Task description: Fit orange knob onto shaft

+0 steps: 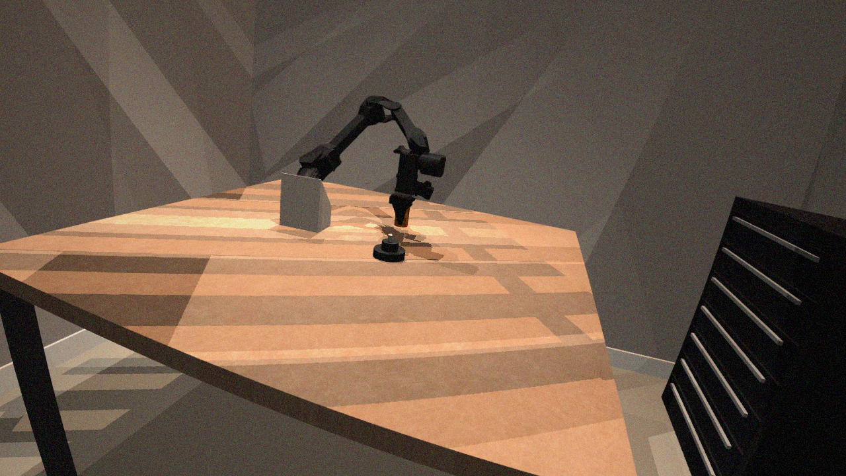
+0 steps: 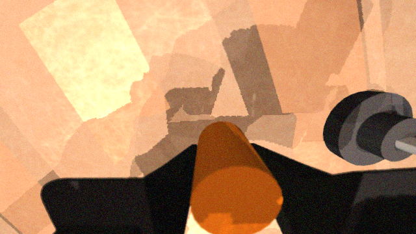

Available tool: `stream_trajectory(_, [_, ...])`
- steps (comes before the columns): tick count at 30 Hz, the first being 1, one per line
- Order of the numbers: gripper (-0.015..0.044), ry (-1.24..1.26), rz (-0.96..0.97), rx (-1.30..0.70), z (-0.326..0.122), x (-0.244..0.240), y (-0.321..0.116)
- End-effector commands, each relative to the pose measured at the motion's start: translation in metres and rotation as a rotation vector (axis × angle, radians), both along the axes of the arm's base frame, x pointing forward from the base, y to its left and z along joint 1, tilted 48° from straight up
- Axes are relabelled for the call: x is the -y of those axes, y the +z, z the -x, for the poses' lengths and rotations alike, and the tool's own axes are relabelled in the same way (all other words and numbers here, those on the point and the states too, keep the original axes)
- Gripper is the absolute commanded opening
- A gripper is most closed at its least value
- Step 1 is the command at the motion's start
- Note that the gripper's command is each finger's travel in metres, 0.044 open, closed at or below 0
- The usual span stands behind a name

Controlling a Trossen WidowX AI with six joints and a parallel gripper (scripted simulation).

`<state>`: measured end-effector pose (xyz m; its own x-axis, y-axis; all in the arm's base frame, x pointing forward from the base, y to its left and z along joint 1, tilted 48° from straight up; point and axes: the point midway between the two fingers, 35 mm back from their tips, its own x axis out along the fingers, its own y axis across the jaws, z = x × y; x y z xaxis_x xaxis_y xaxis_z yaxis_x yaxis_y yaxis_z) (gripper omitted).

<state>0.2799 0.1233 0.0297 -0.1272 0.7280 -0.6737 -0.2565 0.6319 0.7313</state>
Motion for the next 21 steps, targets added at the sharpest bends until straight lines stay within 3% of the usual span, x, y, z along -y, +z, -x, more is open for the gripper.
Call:
stream_trajectory(1, [0.0000,-0.001,0.006,0.010,-0.005,0.010,0.008])
stream_trajectory(21, [0.0000,0.001,0.002,0.007,-0.015,0.057,0.048])
